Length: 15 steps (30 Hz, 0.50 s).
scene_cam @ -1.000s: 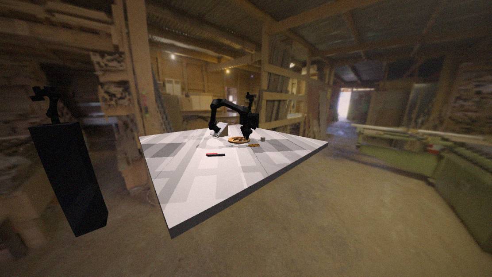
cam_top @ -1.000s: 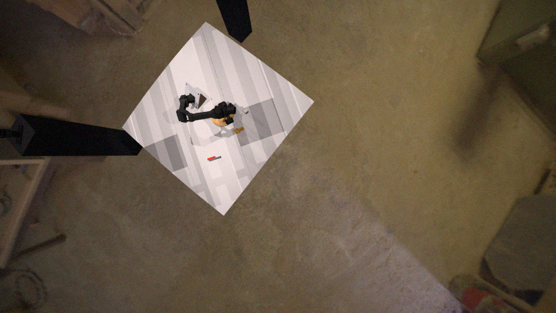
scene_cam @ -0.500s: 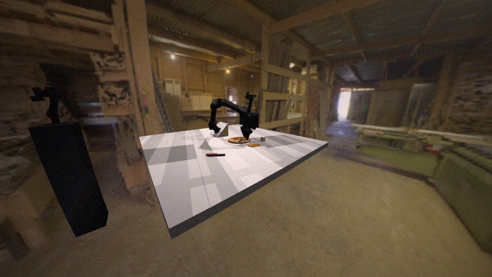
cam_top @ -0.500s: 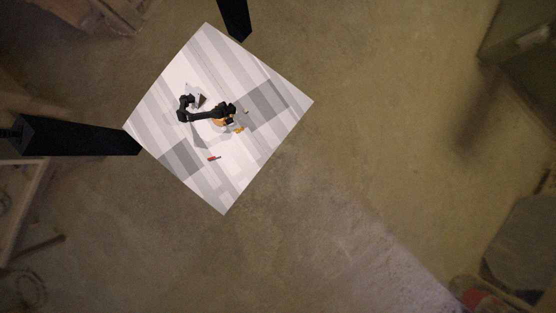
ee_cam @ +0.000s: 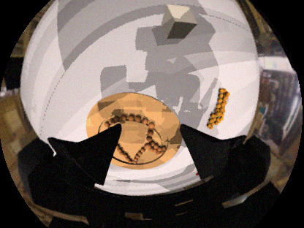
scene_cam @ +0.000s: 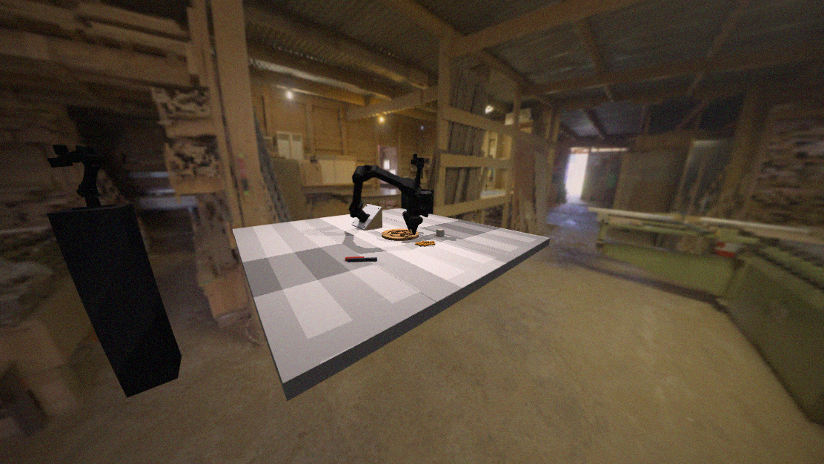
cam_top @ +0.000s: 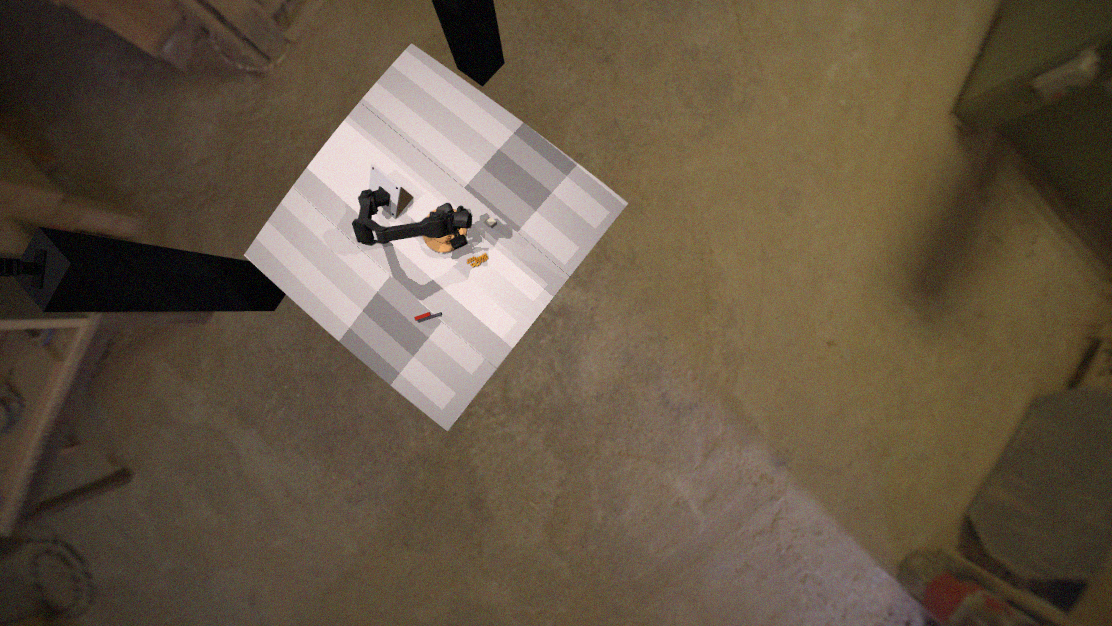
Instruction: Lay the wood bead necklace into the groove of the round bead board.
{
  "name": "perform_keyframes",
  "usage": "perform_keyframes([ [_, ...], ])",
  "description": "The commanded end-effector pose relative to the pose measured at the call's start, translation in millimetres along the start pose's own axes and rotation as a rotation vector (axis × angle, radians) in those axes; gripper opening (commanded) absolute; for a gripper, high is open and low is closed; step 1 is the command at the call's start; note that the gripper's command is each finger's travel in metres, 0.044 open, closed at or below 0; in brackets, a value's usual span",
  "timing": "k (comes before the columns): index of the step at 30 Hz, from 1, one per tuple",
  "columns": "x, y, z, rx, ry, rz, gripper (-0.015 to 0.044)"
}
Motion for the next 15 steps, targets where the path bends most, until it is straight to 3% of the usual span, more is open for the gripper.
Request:
perform_keyframes([
  [1,-0.1,-0.2,0.4,-0.002,0.001,-0.002,0.044],
  [6,-0.1,-0.2,0.4,-0.002,0.001,-0.002,0.044],
  [15,-13.2,-0.8,32.4,0.0,0.0,-0.122,0.0204],
])
Point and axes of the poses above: the point midway between the two fingers, 35 mm back from their tips, its own z axis back along the fingers, its own y axis across the jaws, x = y × z, the point moved 1 cm from there along z, back along the fingers, and after that the axes turned 9 degrees about -z, right-handed, at the moved point
